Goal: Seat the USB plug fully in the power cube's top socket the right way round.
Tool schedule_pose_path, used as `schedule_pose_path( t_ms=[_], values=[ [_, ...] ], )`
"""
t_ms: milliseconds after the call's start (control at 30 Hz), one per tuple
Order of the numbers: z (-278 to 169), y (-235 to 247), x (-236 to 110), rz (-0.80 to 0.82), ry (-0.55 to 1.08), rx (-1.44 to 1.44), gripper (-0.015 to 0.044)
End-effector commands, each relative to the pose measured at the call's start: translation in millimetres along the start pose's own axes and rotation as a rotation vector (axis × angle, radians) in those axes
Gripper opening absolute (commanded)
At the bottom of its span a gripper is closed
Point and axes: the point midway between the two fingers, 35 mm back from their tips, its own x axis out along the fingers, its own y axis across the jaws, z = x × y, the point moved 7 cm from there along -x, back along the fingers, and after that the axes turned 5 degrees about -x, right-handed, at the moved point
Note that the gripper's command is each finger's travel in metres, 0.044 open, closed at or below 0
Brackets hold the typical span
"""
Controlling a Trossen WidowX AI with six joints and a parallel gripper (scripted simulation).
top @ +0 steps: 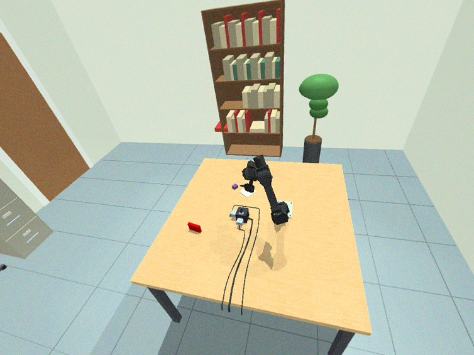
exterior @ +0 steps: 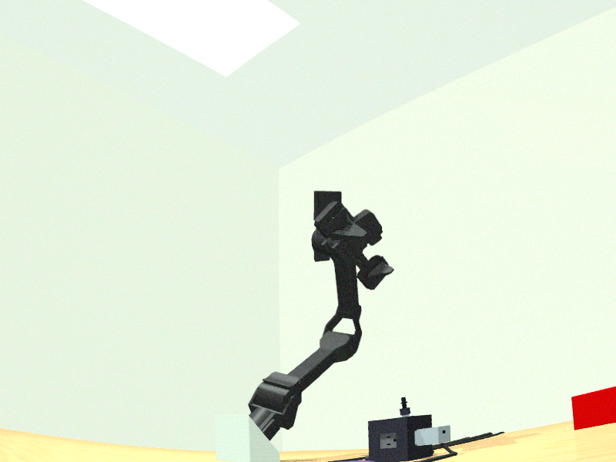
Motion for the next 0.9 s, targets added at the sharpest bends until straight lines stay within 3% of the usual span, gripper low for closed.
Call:
schedule_pose_path(
  t_ms=[0,367,733,867],
  values=[
    [-17,6,66,0.139,0.27,0.555,0.044],
    [-41,33,133,0.083,0.694,1.181,0.044],
    [-66,79,184,-0.272,1.113,1.66,0.044],
    [-71,84,189,-0.343,1.161,1.709,0.044]
  ],
)
